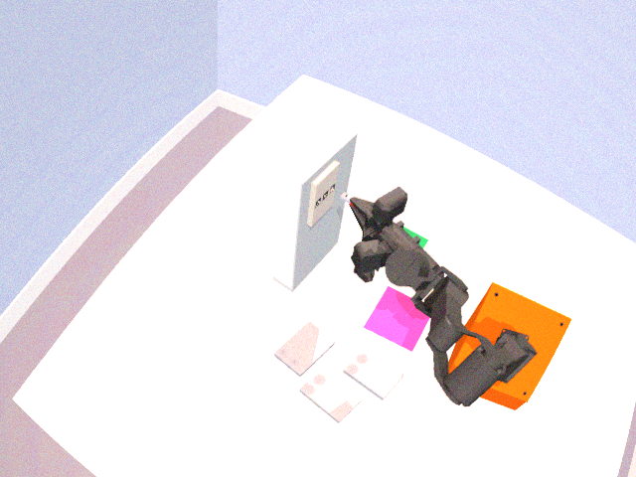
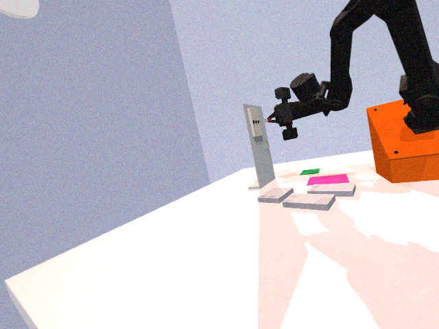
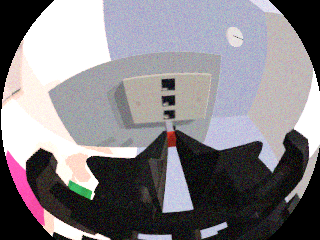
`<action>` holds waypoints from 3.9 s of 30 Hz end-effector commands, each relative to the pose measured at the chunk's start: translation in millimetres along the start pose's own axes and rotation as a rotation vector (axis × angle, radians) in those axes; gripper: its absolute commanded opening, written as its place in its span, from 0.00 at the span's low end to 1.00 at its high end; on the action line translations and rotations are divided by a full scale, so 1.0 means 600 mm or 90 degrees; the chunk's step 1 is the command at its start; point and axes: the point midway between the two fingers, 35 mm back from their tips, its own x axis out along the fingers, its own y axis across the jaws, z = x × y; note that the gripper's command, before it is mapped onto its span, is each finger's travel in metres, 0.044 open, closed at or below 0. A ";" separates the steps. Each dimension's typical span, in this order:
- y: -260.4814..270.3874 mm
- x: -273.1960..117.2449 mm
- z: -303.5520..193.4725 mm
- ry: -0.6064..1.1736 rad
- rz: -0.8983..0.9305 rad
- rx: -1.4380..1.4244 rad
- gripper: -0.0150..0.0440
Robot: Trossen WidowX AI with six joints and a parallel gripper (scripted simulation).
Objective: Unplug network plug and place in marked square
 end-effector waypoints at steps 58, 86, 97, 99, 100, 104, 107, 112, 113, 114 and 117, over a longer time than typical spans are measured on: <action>-0.041 -0.057 -0.018 0.001 0.002 -0.002 0.25; 0.004 -0.084 -0.034 0.061 0.165 0.064 0.25; 0.107 -0.113 -0.045 0.146 0.328 0.121 0.25; 0.125 -0.121 -0.047 0.164 0.356 0.130 0.25; 0.133 -0.125 -0.048 0.173 0.370 0.134 0.25; 0.165 -0.145 -0.052 0.212 0.425 0.150 0.25; 0.188 -0.162 -0.055 0.243 0.465 0.160 0.25; 0.221 -0.195 -0.060 0.299 0.529 0.175 0.25; 0.228 -0.201 -0.061 0.311 0.541 0.178 0.25; 0.233 -0.208 -0.062 0.323 0.554 0.180 0.25; 0.249 -0.229 -0.065 0.357 0.587 0.186 0.25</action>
